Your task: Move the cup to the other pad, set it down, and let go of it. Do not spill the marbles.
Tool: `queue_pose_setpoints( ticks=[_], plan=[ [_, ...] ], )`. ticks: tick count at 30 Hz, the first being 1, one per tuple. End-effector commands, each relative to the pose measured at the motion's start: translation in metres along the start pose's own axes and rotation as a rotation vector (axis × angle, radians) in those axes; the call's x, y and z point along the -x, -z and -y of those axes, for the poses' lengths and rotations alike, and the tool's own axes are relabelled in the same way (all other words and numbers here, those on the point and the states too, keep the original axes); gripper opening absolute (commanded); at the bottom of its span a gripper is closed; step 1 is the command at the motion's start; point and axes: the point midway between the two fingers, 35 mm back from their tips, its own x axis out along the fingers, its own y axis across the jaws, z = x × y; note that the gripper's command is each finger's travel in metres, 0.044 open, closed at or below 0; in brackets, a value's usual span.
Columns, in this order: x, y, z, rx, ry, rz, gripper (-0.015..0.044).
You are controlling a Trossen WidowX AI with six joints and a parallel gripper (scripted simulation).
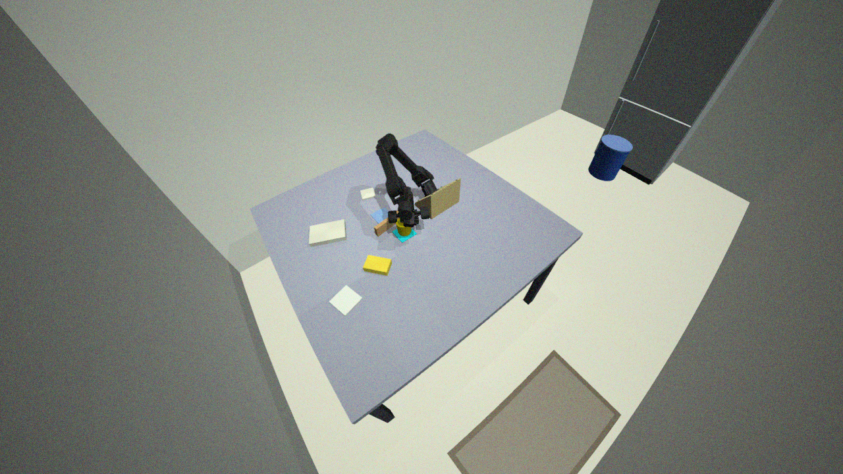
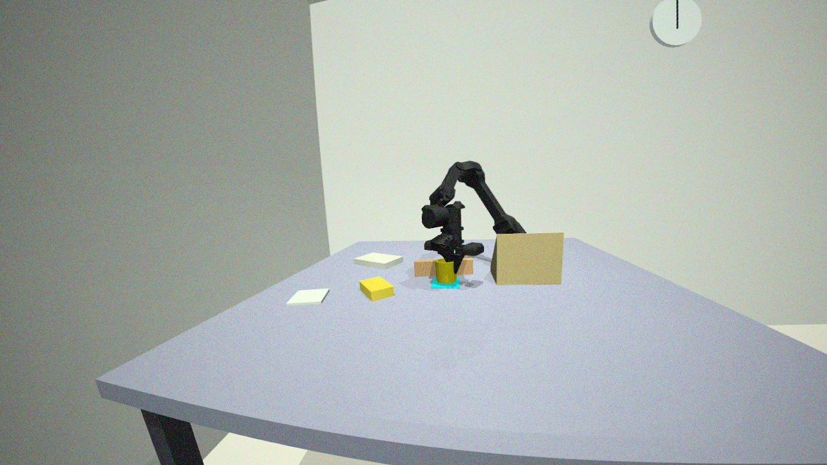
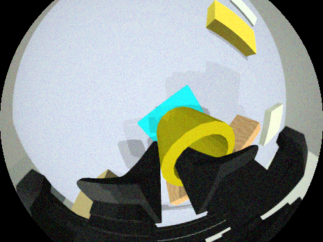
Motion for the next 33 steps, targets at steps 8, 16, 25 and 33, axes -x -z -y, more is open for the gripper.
queue_pose_setpoints(
  ticks=[8,16,25,33],
  plan=[
    [0.000,0.000,0.000,-0.001,0.000,-0.001,0.0147],
    [0.009,-0.001,0.000,0.000,0.000,0.000,0.0147],
    [0.022,-0.001,0.001,0.002,0.001,0.001,0.0147],
    [0.033,-0.001,0.001,0.003,0.002,0.001,0.0147]
  ],
)
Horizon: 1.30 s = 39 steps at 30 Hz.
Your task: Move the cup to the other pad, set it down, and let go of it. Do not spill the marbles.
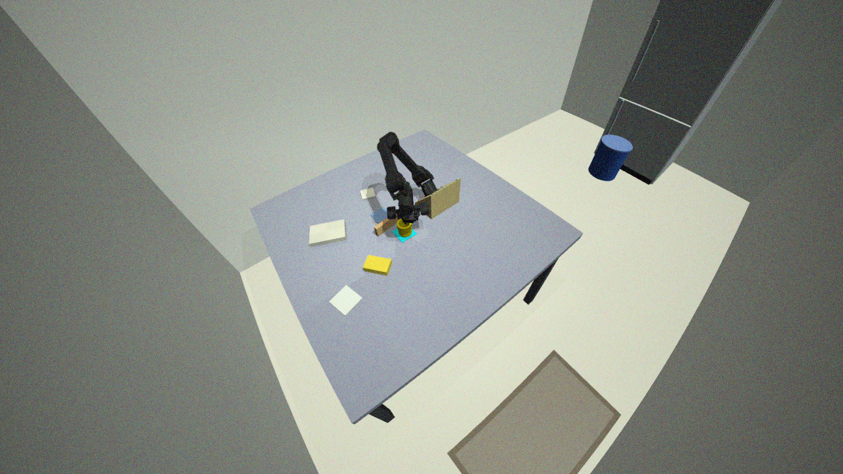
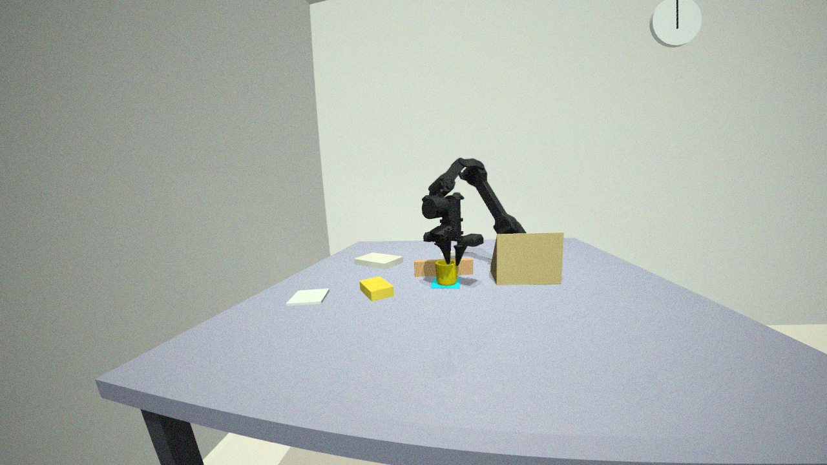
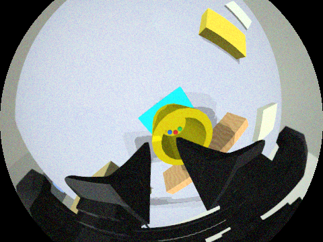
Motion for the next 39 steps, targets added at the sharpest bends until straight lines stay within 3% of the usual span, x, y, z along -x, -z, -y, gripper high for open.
queue_pose_setpoints(
  ticks=[1,15,26,39],
  plan=[
    [0.007,-0.001,0.000,-0.004,-0.004,0.003,0.0147],
    [0.025,0.000,0.001,-0.002,-0.002,0.003,0.0147],
    [0.024,0.000,0.001,0.002,0.002,0.000,0.0435],
    [0.065,-0.002,0.003,0.000,-0.002,0.003,0.0440]
  ],
)
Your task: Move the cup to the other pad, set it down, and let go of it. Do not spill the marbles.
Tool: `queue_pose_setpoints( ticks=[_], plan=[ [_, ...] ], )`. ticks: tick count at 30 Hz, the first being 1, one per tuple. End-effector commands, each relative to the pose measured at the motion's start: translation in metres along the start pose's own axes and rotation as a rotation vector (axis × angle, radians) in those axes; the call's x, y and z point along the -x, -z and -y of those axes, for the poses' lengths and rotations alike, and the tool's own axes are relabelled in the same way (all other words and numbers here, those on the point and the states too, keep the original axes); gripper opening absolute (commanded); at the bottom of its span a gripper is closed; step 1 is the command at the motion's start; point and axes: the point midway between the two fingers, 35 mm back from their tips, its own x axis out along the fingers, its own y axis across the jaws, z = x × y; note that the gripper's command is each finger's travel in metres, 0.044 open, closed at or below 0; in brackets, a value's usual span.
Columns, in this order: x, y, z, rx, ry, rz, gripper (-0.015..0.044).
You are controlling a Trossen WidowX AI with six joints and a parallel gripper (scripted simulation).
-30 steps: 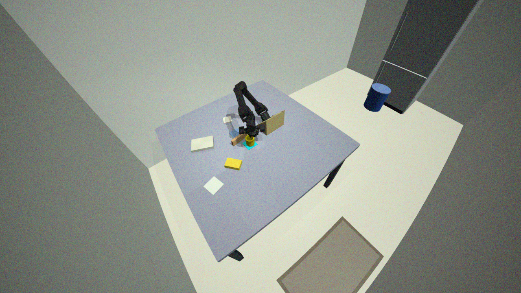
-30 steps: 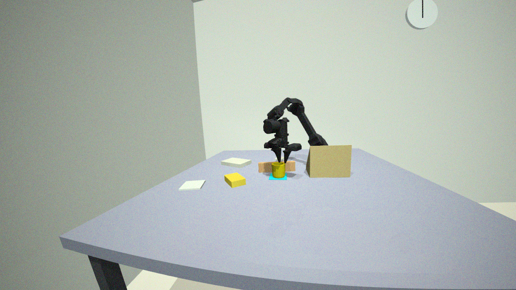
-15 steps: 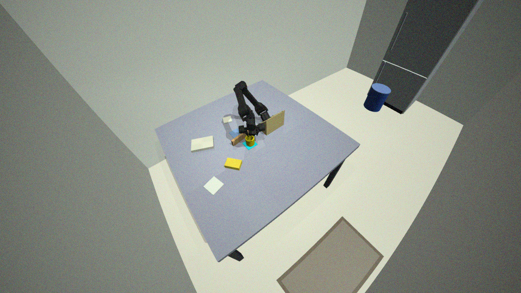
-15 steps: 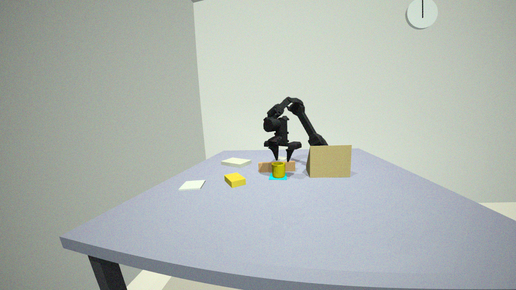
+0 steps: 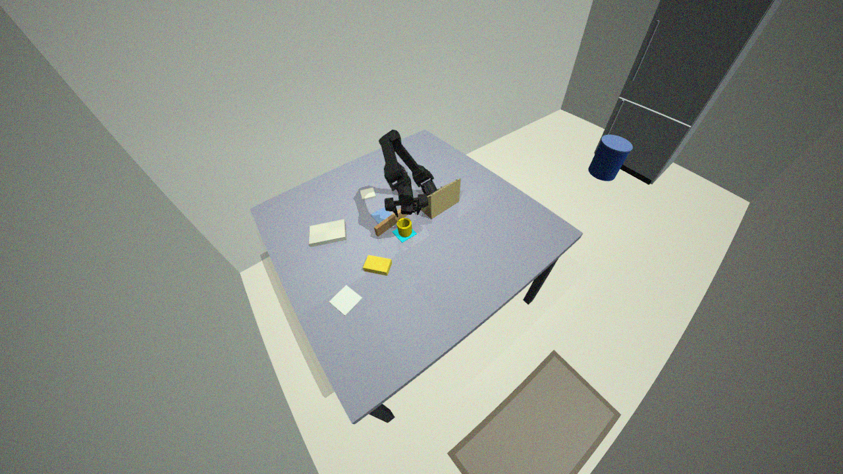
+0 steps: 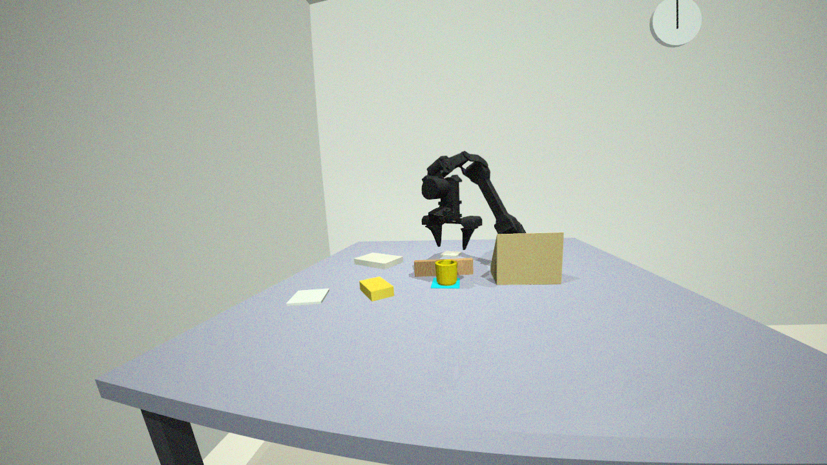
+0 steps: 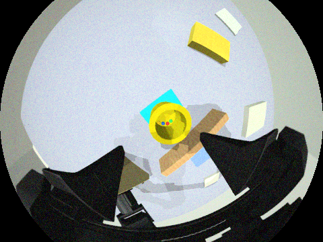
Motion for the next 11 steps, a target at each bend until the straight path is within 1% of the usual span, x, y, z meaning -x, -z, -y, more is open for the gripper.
queue_pose_setpoints(
  ticks=[1,7,11],
  plan=[
    [0.014,0.000,0.000,-0.005,-0.006,0.002,0.0440],
    [0.031,0.000,0.001,-0.006,-0.008,0.002,0.0440],
    [0.026,-0.001,0.001,-0.002,-0.001,0.004,0.0440]
  ],
)
